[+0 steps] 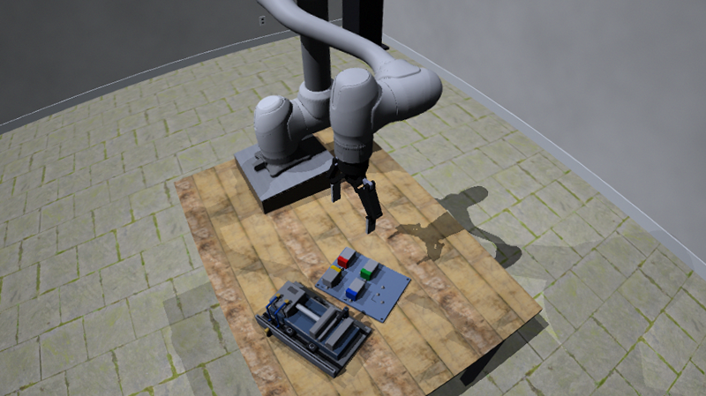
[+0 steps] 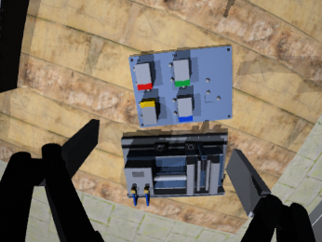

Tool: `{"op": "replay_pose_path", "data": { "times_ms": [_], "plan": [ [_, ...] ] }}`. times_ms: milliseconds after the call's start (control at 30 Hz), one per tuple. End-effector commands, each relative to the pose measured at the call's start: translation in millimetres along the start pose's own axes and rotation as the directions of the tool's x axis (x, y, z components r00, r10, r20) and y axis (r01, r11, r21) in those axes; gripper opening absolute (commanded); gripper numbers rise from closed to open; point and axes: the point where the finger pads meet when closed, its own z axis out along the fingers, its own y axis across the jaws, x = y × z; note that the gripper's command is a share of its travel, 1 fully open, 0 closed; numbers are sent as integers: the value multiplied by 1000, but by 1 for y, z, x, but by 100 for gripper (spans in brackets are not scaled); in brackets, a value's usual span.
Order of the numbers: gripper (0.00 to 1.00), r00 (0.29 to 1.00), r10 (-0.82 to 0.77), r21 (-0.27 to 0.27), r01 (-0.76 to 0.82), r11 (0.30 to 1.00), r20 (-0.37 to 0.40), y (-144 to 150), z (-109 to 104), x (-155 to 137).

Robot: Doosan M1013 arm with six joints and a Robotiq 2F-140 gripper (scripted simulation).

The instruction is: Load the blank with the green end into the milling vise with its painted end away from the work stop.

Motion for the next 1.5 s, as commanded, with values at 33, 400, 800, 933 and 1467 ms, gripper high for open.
{"op": "replay_pose_path", "data": {
  "times_ms": [33, 400, 800, 933, 1467],
  "plan": [
    [100, 1000, -27, 0, 27, 1000, 0, 0, 0, 0],
    [100, 981, -195, 0, 195, 981, -2, 0, 0, 0],
    [100, 962, -274, -1, 274, 962, -2, 0, 0, 0],
    [100, 954, -300, -1, 300, 954, -2, 0, 0, 0],
    [42, 947, -322, -1, 322, 947, -2, 0, 0, 0]
  ]
}}
